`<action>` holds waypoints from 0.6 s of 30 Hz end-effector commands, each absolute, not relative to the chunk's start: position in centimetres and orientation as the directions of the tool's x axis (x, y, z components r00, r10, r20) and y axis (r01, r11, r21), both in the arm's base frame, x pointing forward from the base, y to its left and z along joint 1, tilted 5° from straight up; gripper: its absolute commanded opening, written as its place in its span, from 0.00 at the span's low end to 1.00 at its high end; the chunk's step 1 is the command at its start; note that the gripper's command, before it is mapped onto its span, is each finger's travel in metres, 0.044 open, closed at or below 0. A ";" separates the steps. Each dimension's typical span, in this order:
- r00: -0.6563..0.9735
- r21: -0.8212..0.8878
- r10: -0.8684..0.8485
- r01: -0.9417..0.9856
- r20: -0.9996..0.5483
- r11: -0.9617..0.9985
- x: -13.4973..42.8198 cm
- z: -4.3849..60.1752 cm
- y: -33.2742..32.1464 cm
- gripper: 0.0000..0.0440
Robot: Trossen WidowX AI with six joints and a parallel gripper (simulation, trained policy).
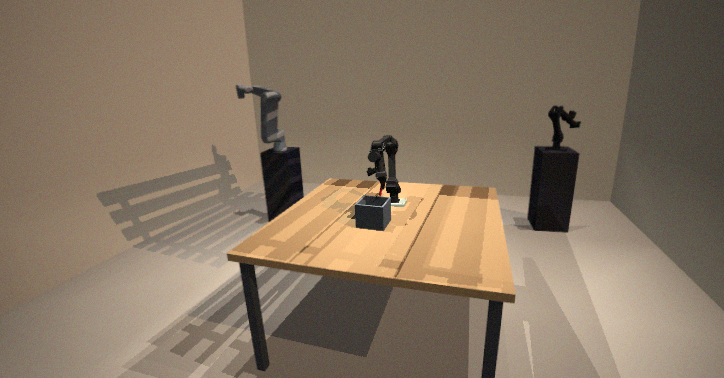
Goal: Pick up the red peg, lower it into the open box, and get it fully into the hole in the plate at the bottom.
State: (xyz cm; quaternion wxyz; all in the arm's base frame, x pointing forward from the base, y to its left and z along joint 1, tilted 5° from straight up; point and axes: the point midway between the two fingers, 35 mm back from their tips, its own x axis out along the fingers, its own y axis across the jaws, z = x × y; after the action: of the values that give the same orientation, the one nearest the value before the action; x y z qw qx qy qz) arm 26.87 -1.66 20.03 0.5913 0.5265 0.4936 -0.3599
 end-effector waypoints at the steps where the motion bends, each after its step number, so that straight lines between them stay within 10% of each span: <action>1: 0.243 0.257 0.093 0.948 -0.966 0.187 27.3 19.8 -2.4 0.00; 18: 0.195 0.213 0.110 0.958 -0.975 0.193 29.8 16.5 -5.4 0.00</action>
State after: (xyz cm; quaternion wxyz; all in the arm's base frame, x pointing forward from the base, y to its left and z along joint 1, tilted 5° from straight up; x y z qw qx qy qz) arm 29.56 -5.22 16.98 0.5753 0.5185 0.5113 -0.3726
